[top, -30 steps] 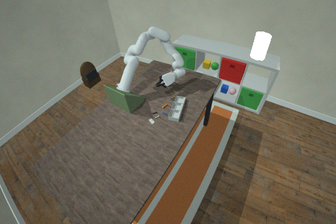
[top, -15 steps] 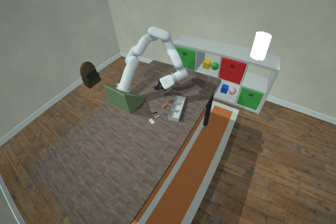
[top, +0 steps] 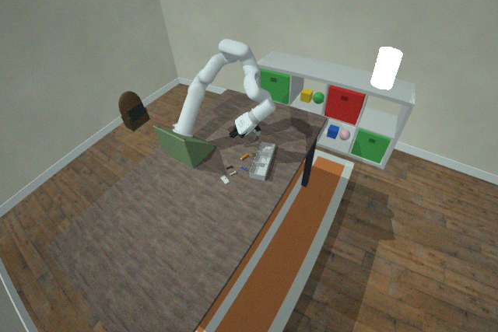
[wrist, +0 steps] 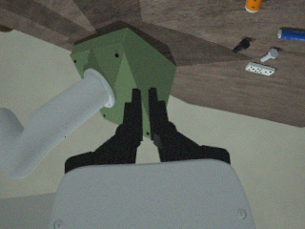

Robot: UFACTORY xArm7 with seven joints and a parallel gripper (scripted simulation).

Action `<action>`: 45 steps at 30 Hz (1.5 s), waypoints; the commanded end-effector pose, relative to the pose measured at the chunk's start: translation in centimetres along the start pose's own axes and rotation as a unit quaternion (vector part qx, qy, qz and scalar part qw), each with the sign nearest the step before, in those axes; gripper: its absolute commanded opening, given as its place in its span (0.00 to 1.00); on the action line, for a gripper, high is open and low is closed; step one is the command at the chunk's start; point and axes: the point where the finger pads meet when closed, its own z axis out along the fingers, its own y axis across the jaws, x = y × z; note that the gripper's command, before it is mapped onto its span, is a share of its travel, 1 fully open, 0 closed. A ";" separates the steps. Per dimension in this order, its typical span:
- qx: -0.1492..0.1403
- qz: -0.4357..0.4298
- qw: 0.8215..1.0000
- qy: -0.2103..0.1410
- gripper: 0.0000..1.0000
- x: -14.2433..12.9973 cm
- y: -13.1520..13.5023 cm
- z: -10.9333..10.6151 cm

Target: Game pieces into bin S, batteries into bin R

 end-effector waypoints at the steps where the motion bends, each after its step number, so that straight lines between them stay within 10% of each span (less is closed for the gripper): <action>1: 0.003 0.047 0.998 0.049 0.07 -0.5 1.4 -0.7; 16: 0.013 0.236 0.943 0.232 0.07 -3.8 5.8 -3.2; 30: 0.028 0.425 0.807 0.409 0.07 -10.6 10.7 -6.4; 41: 0.028 0.425 0.807 0.409 0.07 -10.6 10.7 -6.4; 45: -0.010 0.348 0.843 0.410 0.07 -7.8 12.5 -6.5</action>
